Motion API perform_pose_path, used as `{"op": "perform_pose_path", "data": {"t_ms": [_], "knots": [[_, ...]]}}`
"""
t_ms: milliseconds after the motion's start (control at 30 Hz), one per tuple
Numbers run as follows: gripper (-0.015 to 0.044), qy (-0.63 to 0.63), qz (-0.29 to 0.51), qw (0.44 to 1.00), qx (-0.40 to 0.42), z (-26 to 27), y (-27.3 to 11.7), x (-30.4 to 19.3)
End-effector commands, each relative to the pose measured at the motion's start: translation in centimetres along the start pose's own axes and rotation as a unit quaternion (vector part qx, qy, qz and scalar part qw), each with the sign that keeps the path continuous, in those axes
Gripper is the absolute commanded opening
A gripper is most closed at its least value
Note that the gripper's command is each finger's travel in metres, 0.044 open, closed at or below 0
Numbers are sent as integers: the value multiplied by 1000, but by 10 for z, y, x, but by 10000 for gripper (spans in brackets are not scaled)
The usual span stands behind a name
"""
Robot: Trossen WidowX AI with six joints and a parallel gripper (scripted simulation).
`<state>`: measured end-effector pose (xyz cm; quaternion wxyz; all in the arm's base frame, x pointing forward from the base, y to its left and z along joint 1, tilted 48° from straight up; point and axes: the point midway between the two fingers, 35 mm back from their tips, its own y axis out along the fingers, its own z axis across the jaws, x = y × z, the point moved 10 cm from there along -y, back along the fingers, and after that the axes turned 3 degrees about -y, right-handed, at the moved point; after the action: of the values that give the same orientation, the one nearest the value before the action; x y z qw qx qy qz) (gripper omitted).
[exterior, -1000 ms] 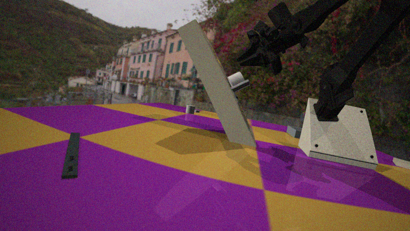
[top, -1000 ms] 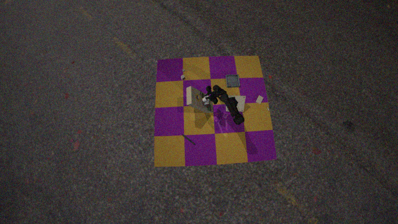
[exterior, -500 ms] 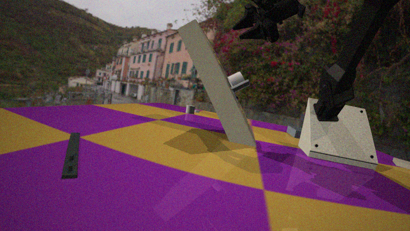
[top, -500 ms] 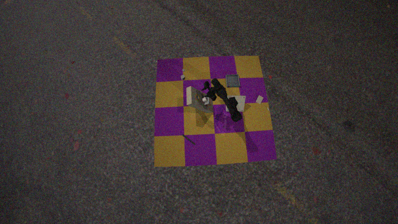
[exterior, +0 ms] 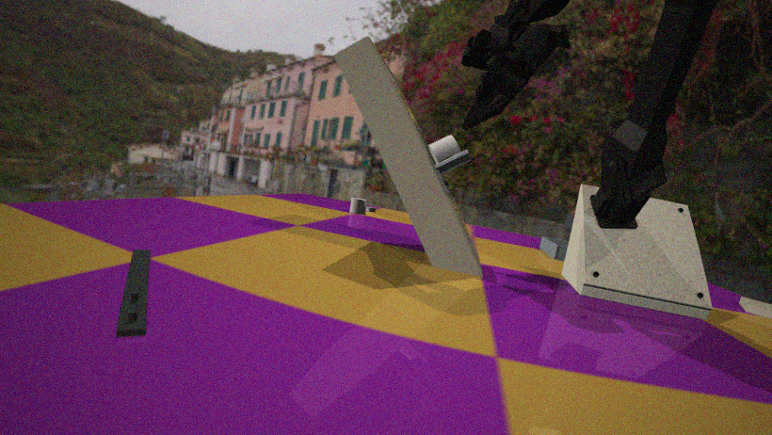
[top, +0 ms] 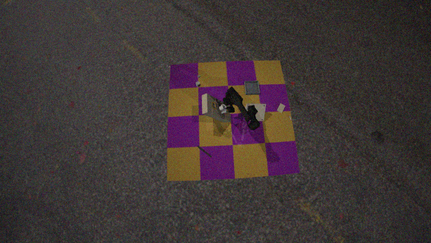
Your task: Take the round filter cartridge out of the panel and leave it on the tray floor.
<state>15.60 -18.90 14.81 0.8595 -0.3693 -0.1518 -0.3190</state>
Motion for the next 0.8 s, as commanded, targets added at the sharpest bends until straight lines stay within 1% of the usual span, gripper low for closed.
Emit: {"op": "perform_pose_path", "data": {"t_ms": [0,767], "knots": [[305,38,18,999,1,2,3,-4],[305,38,18,999,-1,1,39,-5]]}}
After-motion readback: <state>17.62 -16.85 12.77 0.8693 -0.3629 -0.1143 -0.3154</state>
